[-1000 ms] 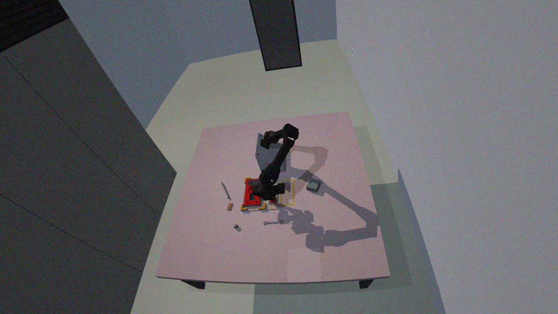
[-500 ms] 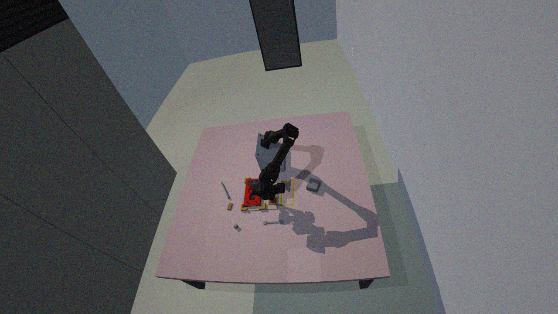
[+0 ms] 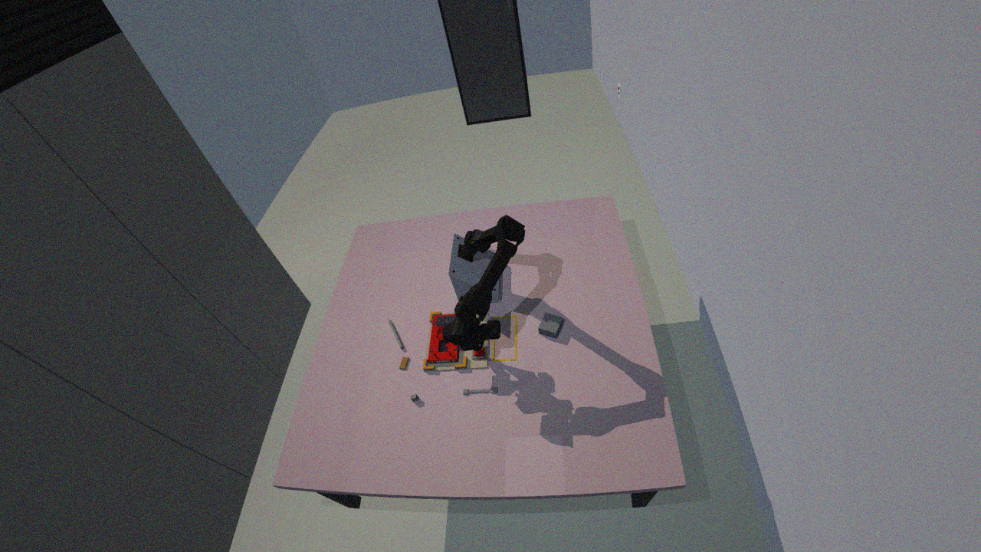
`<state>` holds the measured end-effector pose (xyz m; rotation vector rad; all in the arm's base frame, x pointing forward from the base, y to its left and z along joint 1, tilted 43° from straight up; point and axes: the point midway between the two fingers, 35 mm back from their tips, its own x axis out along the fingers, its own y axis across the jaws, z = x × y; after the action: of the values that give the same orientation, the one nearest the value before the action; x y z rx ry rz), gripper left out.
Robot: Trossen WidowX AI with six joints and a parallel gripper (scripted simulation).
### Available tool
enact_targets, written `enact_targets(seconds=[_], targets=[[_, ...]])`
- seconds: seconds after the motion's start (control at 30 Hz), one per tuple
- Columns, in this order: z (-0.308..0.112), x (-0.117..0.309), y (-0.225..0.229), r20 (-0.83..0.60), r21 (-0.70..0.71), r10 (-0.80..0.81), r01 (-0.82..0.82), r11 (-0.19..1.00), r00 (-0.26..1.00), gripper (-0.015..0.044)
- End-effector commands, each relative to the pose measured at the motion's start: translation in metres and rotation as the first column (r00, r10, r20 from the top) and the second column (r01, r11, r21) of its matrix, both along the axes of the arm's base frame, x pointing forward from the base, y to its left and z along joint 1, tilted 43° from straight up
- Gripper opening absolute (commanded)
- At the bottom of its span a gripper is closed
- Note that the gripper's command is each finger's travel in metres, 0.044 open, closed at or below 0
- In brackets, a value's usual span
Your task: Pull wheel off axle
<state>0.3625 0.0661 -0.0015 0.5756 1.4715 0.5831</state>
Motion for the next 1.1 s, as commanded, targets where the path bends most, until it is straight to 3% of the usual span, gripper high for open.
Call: enact_targets(seconds=[0.0,1.07], targets=[[0.0021,0.0006,-0.0011,0.005,0.001,0.003,-0.003,1.0,1.0,0.0],[0.0099,0.0001,-0.0083,0.005,0.002,-0.001,0.001,1.0,1.0,0.0]])
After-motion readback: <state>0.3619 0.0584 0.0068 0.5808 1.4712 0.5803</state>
